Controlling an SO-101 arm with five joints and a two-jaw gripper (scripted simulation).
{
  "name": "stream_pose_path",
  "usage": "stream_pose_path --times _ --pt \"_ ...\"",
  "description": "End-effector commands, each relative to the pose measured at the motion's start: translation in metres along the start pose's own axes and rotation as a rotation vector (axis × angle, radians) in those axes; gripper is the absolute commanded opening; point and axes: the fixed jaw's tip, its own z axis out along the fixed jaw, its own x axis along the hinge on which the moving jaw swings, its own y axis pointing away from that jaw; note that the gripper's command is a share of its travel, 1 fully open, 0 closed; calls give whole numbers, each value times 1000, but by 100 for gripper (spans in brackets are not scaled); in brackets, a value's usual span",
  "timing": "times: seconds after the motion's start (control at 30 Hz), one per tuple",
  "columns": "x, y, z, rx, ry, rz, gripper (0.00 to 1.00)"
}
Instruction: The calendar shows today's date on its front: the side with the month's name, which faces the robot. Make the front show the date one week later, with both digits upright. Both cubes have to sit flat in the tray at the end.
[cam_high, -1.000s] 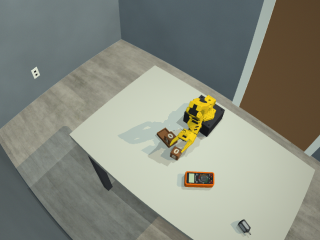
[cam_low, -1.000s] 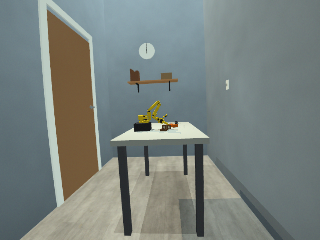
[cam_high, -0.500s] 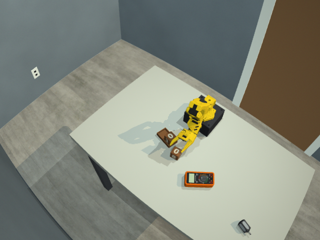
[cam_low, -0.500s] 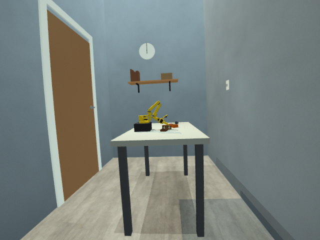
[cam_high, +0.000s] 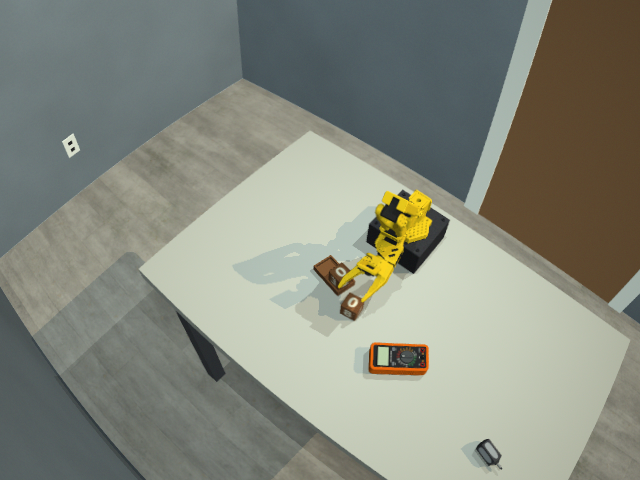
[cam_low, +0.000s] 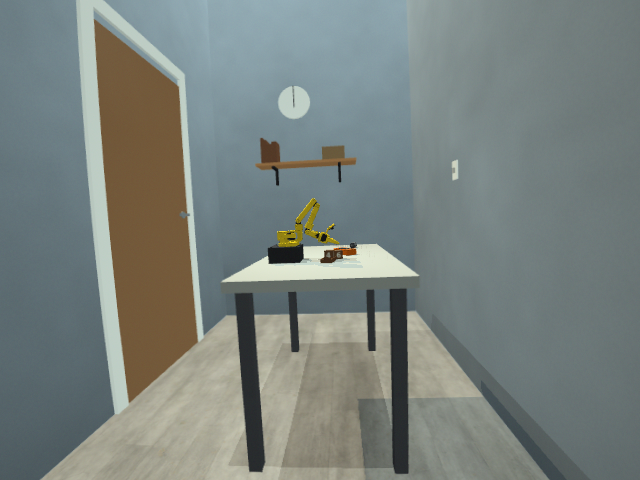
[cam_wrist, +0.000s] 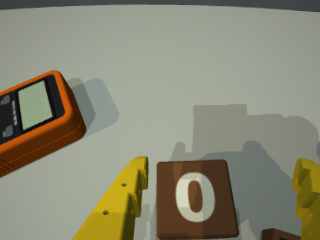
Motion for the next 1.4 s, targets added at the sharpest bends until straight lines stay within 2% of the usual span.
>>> stream_pose_path --times 0.0,0.17,0.23,0.27,0.33,0.5,0.83,1.07,1.3,1.37 --pt "-49 0 -15 2 -213 -3 35" --pt "-63 0 -18 2 -274 -3 35" --pt "-63 0 -18 2 -274 -3 35" --pt "-72 0 -21 3 -312 -4 35" --pt "-77 0 -23 3 -336 -4 35" --pt "-79 0 -23 3 -343 -4 35" --pt "-76 0 -14 2 -306 -4 35" --pt "-72 0 0 2 -236 -3 35" --pt "-67 1 19 0 -132 -3 35" --pt "-67 1 19 0 -132 -3 35"
